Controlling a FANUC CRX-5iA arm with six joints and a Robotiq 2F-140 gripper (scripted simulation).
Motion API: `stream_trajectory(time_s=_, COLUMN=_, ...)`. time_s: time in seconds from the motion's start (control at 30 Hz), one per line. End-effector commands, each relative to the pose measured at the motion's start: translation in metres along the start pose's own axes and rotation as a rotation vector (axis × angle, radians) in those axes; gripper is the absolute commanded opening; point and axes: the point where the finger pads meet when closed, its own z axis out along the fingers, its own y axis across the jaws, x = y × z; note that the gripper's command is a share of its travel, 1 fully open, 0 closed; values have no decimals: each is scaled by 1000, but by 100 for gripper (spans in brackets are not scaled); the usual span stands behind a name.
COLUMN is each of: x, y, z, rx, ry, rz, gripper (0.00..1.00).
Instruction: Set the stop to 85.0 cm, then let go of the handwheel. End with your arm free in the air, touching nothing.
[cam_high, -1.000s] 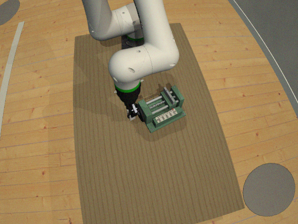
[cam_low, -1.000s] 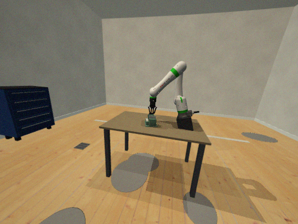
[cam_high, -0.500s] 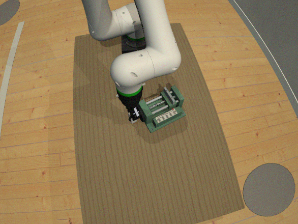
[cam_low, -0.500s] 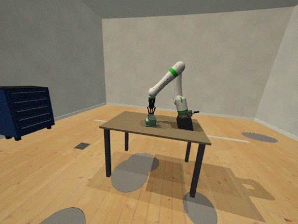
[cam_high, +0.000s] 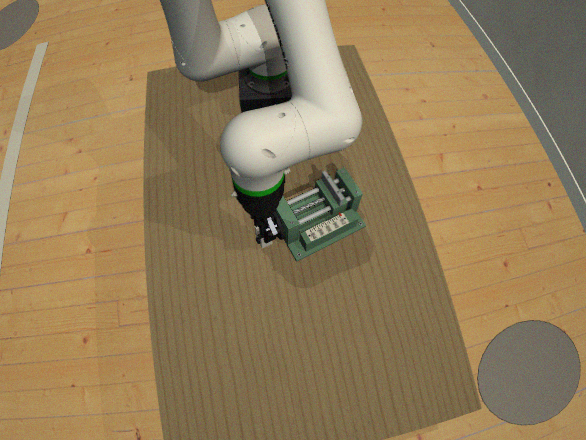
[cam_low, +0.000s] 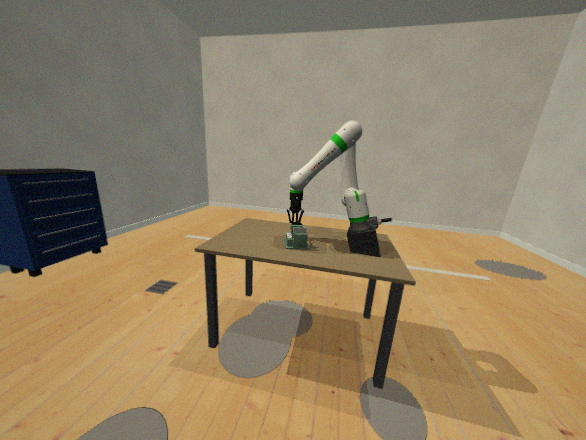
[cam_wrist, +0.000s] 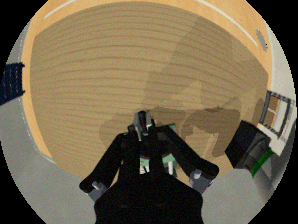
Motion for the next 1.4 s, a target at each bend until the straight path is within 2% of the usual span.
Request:
stream_trajectory(time_s=0.0, x=0, y=-3, z=-2, rx=0, ry=0, rz=0, gripper=4)
stream_trajectory(time_s=0.63, x=0, y=-17, z=-20, rx=0, ry=0, rz=0, gripper=4)
stream_trajectory(time_s=1.37, x=0, y=-16, z=-38, rx=0, ry=0, rz=0, gripper=4)
